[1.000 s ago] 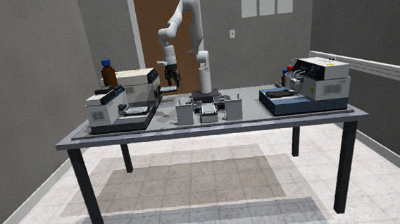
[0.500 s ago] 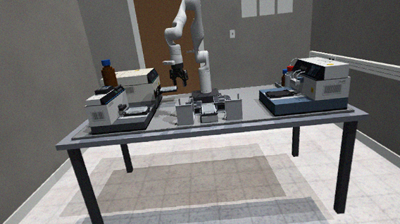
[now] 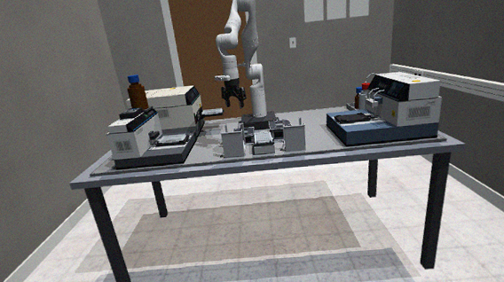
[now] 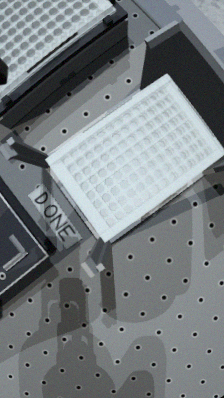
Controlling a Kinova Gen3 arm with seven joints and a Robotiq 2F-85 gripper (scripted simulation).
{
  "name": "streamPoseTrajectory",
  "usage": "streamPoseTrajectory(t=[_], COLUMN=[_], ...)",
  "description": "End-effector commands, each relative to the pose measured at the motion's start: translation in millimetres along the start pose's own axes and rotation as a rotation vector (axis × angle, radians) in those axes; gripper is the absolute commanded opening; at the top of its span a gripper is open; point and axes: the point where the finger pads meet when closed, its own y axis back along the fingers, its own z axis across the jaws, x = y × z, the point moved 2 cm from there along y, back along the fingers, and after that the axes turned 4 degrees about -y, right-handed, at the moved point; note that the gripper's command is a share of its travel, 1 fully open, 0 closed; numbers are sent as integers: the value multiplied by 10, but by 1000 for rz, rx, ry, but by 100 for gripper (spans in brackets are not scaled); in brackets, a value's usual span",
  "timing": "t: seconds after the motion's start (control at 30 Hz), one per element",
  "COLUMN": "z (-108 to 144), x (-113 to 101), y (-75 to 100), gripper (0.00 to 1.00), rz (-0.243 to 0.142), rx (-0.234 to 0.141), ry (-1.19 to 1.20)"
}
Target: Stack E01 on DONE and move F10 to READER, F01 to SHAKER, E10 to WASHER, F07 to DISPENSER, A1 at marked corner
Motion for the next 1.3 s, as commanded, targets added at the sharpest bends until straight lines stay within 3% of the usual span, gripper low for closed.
streamPoseTrajectory(t=[0.0, 0.53, 0.67, 1.2, 1.27], z=[-114, -457, -559, -905, -966], x=[-73, -371, -457, -751, -784], y=[18, 20, 21, 21, 23], gripper=[100, 100, 100, 100, 100], rz=[9, 9, 10, 9, 8], rx=[4, 5, 5, 5, 3], ry=[116, 100, 256, 241, 337])
